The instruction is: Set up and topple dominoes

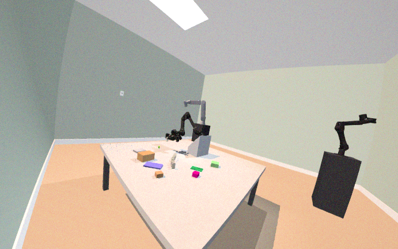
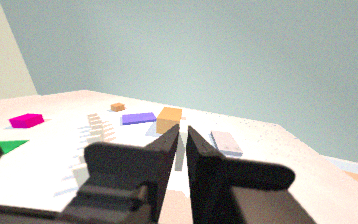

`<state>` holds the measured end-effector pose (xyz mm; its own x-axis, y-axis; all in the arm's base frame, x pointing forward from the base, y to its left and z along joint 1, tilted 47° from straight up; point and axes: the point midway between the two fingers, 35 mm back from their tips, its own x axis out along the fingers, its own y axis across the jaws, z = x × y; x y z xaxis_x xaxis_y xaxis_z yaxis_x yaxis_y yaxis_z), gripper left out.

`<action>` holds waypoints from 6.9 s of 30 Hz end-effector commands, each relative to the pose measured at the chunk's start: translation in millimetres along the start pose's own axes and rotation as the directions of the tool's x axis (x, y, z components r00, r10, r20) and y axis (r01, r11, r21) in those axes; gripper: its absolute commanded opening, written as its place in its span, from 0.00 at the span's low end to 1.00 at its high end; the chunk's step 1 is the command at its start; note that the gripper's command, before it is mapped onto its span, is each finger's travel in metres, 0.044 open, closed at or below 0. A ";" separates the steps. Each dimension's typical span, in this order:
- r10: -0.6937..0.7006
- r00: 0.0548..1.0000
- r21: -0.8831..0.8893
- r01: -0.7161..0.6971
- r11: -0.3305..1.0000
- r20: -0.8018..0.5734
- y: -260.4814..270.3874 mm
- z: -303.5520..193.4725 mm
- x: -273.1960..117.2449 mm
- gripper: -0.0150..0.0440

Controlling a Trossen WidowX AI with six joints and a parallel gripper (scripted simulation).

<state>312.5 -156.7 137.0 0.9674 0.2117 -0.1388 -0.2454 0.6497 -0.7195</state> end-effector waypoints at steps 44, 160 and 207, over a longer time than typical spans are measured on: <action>0.002 1.000 0.000 -0.002 1.000 -0.002 0.1 -113.1 6.3 0.29; -0.003 0.012 0.012 1.000 -0.008 -1.000 -0.8 -100.9 35.3 0.56; 0.016 0.014 0.017 0.036 0.999 -1.000 108.6 36.6 41.7 0.44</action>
<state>338.6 -86.9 116.2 0.0712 -0.7179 -0.6925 0.5276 0.6163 -0.5846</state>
